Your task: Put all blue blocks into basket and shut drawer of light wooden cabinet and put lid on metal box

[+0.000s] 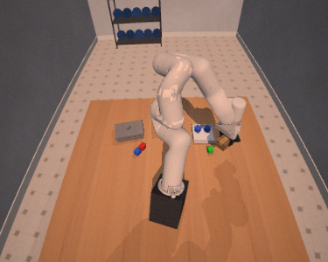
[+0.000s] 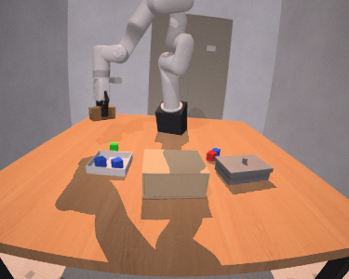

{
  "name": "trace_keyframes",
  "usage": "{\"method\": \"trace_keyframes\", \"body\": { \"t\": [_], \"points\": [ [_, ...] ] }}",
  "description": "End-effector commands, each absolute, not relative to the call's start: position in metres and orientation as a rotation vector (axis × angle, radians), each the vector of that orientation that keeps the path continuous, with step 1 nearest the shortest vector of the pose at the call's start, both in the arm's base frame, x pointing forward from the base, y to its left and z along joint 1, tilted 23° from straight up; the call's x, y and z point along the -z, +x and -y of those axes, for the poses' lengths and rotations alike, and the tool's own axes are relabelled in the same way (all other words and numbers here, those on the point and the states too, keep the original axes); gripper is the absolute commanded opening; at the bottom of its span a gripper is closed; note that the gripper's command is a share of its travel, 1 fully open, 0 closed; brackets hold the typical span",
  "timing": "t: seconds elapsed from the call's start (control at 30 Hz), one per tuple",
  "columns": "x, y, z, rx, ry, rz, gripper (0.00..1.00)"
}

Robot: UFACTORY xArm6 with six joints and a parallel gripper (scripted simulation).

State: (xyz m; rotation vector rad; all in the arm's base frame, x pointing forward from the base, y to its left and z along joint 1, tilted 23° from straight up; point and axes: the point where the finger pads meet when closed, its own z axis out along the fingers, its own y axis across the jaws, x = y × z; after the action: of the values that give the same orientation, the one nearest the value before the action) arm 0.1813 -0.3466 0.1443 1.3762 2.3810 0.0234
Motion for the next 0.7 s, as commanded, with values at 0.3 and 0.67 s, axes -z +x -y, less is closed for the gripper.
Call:
{"method": "trace_keyframes", "body": {
  "t": [0.3,0.67],
  "points": [
    [-0.123,0.19,0.352,-0.02,1.374,-2.378,0.62],
    [-0.101,0.198,0.357,-0.02,1.374,-2.378,0.62]
  ]
}}
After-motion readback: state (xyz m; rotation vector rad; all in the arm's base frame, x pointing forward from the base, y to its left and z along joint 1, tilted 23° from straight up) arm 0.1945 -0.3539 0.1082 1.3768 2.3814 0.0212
